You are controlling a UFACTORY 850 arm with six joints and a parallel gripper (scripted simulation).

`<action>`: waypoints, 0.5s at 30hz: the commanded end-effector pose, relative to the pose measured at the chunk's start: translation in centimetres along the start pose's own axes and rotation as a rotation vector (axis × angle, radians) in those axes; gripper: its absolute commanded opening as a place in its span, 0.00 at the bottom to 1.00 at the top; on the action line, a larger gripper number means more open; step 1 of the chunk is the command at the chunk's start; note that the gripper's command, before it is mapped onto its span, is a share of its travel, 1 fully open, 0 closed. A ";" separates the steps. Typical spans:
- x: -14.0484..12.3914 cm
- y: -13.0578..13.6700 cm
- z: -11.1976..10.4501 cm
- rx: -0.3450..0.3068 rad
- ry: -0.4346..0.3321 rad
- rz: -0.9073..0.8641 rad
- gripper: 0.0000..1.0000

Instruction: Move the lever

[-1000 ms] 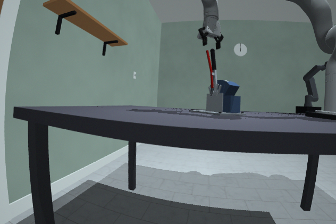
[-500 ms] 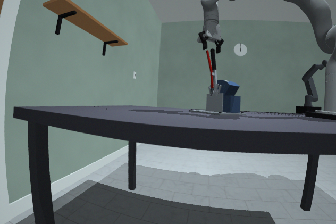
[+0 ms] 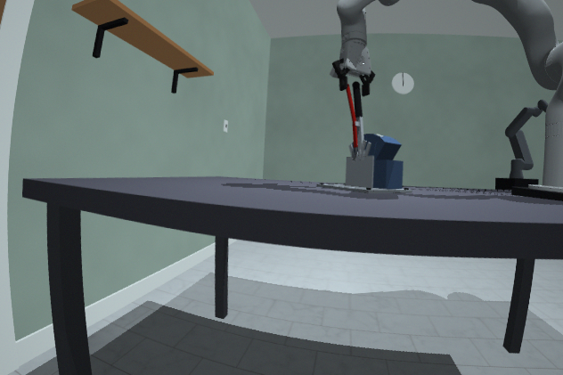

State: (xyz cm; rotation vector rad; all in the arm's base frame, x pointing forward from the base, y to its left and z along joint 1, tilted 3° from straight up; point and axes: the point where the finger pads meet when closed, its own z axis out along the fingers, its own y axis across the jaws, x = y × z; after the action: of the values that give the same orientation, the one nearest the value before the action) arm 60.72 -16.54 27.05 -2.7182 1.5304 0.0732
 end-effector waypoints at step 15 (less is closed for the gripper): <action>0.0 0.0 0.8 0.002 0.002 0.000 0.99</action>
State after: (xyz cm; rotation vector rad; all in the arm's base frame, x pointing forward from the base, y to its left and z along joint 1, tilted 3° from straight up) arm 60.70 -16.50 26.14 -2.7182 1.5304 0.0733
